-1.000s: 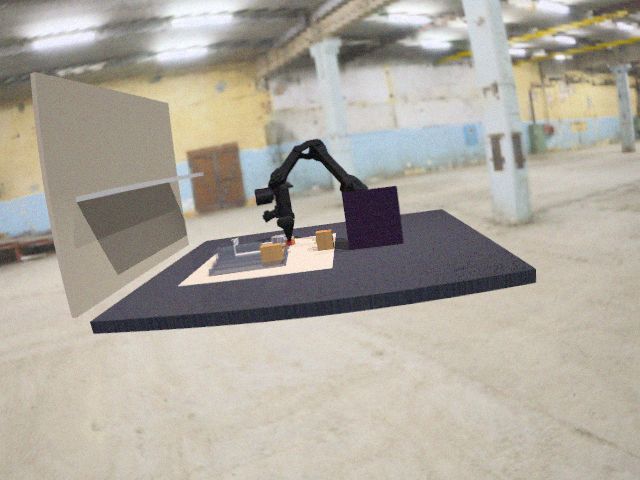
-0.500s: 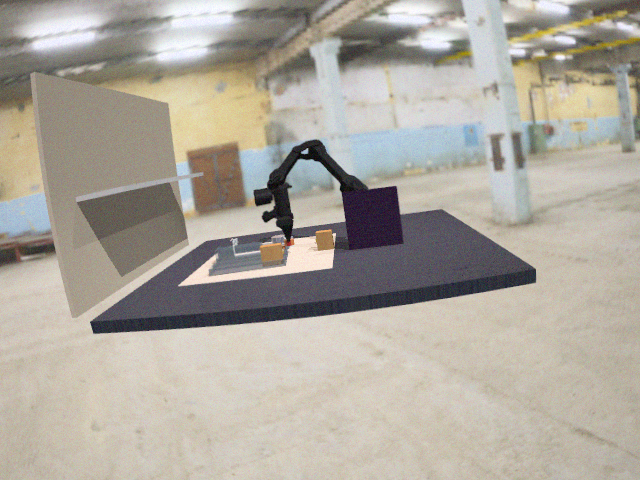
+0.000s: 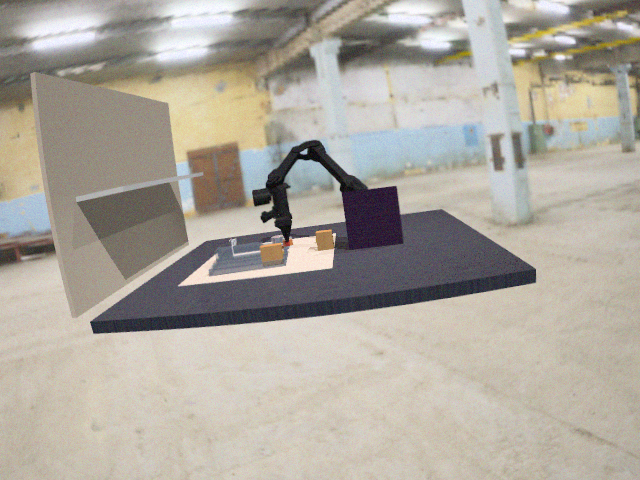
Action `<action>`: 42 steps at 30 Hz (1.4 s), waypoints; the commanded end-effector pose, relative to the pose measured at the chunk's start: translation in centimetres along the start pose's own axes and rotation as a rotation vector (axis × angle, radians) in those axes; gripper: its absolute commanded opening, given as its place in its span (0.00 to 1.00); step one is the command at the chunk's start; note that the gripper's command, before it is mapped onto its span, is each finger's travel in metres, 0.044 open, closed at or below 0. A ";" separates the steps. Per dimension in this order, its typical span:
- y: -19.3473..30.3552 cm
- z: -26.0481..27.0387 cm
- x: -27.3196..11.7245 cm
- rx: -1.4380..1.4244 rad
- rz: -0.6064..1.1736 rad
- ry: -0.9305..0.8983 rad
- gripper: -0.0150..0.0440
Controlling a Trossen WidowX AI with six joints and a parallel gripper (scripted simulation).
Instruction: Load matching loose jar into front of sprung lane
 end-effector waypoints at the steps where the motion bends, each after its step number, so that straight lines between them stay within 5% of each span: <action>1: -0.7 -0.3 -0.2 0.013 -0.018 0.005 0.25; 42: -2.3 -0.6 -0.5 0.014 -0.019 0.005 0.25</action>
Point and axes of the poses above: the point midway between the two fingers, 35 mm back from their tips, its own x axis out along the fingers, its own z axis across the jaws, y = z × x, the point moved 7 cm from there along -x, back along the fingers, and after that the axes turned 6 degrees about -x, right-handed, at the moved point
